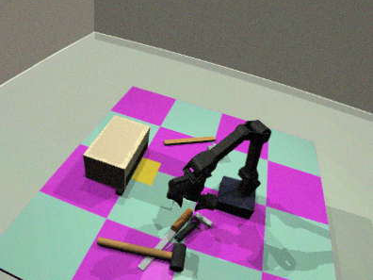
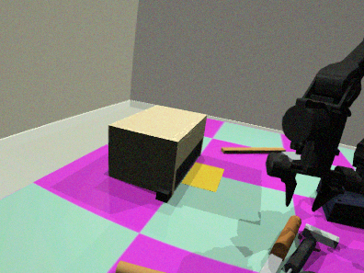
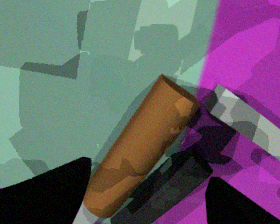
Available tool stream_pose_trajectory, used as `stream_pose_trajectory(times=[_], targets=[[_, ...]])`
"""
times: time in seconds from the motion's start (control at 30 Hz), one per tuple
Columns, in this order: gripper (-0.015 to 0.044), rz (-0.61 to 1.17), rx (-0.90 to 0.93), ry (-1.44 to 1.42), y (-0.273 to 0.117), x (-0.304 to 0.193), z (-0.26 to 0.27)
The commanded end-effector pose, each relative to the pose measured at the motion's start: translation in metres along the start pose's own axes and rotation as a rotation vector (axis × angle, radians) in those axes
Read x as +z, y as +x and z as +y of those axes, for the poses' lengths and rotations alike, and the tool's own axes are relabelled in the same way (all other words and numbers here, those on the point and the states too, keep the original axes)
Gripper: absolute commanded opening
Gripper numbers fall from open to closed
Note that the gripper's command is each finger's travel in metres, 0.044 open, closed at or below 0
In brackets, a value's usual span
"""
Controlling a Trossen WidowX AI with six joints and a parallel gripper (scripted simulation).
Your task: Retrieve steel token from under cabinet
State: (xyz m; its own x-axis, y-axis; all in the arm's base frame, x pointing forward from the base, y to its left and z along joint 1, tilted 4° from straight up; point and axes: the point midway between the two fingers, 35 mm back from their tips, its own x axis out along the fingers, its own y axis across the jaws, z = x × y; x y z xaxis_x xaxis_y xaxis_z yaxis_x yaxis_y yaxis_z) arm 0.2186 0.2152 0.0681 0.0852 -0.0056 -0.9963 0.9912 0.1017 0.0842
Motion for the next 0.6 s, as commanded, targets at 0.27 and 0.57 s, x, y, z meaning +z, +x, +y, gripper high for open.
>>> stream_pose_trajectory(times=[0.27, 0.57], targets=[[0.027, -0.001, -0.003, -0.106, 0.0, 0.0001, -0.0003], [0.027, -0.001, -0.003, -0.178, 0.0, 0.0001, -0.0002]])
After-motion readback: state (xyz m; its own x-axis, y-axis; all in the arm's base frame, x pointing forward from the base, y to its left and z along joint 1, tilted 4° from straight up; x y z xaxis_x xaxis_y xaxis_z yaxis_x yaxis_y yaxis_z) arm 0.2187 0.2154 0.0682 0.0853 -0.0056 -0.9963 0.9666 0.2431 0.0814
